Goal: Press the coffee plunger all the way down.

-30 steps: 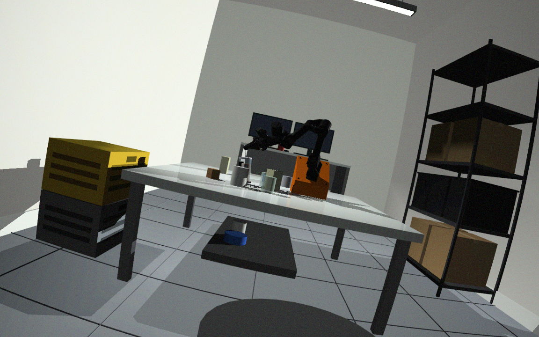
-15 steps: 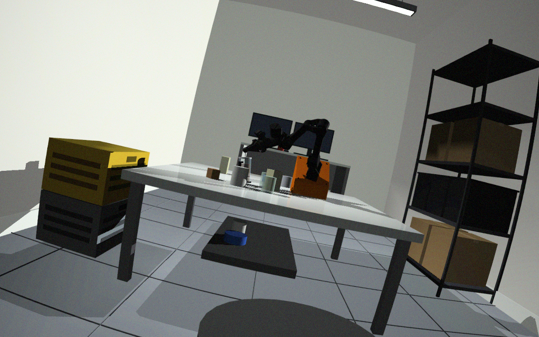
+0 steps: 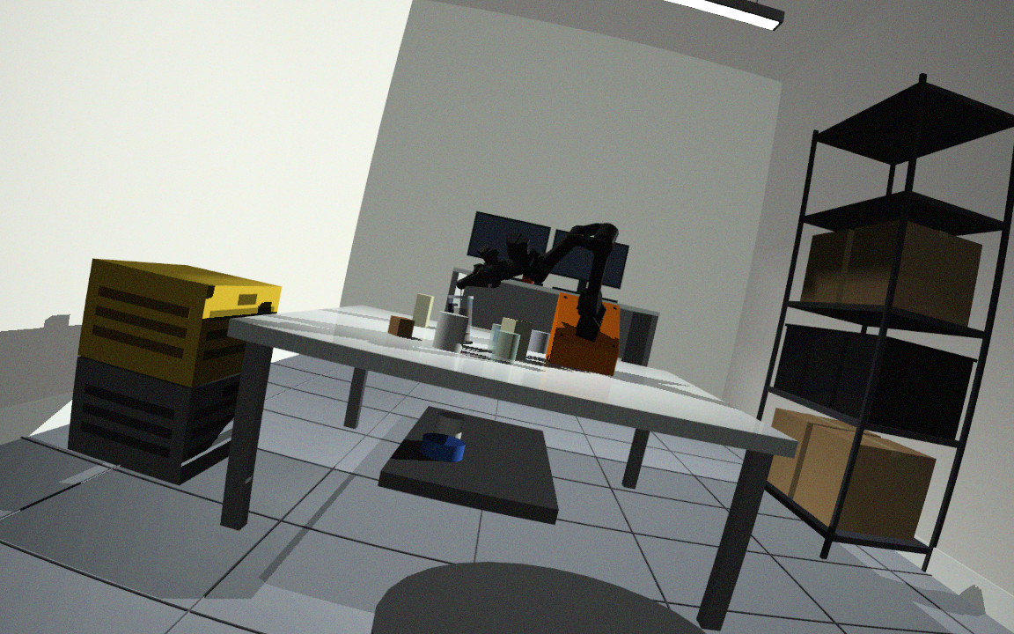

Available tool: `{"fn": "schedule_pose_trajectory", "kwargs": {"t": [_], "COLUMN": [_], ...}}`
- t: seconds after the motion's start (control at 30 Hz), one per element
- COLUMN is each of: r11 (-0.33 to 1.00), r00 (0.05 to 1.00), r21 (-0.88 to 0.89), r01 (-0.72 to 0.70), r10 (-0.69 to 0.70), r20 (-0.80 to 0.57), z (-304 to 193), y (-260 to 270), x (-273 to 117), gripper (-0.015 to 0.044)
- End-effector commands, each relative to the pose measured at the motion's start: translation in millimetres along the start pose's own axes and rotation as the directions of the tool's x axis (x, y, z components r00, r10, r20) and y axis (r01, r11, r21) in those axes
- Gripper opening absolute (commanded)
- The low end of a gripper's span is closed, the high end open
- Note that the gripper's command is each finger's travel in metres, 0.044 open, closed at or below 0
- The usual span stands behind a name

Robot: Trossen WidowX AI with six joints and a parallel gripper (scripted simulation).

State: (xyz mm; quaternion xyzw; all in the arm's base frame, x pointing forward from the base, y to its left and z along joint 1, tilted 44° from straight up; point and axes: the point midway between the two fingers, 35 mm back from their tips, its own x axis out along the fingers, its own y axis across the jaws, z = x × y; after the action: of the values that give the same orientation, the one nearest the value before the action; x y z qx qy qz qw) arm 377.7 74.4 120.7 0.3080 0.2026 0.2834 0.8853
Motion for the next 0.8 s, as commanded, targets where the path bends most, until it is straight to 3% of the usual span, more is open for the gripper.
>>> {"fn": "schedule_pose_trajectory", "kwargs": {"t": [0.0, 0.77], "r11": [1.000, 1.000], "r00": [1.000, 1.000], "r21": [0.013, 0.006], "r01": [-0.006, -0.004], "r10": [0.007, 0.004], "r20": [-0.025, -0.010], "z": [-6.8, -1.5], "y": [0.1, -1.1], "x": [2.8, 2.0], "gripper": [0.0118, 0.0118]}}
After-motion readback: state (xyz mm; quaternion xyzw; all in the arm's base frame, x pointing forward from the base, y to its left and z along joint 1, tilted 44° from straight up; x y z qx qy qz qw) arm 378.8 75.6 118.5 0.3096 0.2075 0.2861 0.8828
